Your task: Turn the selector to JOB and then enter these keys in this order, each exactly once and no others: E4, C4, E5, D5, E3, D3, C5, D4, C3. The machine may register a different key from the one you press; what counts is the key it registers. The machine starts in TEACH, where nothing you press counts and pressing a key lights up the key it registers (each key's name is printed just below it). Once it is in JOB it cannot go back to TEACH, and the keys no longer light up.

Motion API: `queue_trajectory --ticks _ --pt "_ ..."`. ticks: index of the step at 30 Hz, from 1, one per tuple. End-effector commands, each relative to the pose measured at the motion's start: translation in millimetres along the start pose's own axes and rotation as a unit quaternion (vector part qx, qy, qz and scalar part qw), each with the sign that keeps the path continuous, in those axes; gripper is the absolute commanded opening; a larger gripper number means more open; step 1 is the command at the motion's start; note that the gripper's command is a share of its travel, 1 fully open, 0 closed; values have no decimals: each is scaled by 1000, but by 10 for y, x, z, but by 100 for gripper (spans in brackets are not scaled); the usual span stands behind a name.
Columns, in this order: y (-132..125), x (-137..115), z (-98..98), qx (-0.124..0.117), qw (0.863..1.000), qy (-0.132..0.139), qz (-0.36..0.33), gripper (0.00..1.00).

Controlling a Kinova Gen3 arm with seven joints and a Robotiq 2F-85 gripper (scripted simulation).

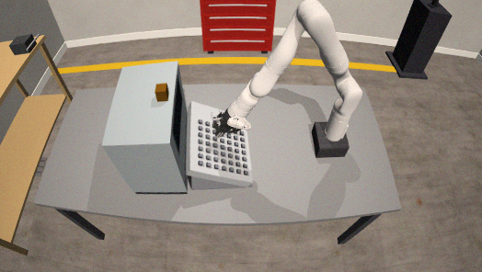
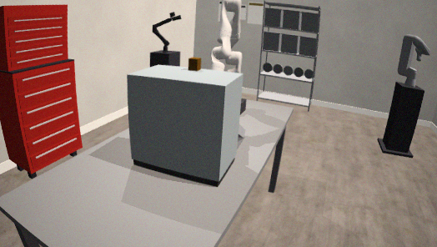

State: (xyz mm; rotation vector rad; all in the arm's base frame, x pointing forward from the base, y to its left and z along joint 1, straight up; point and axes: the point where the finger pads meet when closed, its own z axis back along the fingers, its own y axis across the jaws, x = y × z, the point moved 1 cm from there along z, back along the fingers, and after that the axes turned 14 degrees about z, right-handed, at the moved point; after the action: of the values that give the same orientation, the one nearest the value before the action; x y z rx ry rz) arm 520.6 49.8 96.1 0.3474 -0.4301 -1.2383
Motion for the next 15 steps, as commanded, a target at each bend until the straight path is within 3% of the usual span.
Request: queue_trajectory --ticks 1,15 --pt "9 35 -75 1 1000 -3 -4 10" --pt "-7 23 -118 -1 1000 -2 -3 10"
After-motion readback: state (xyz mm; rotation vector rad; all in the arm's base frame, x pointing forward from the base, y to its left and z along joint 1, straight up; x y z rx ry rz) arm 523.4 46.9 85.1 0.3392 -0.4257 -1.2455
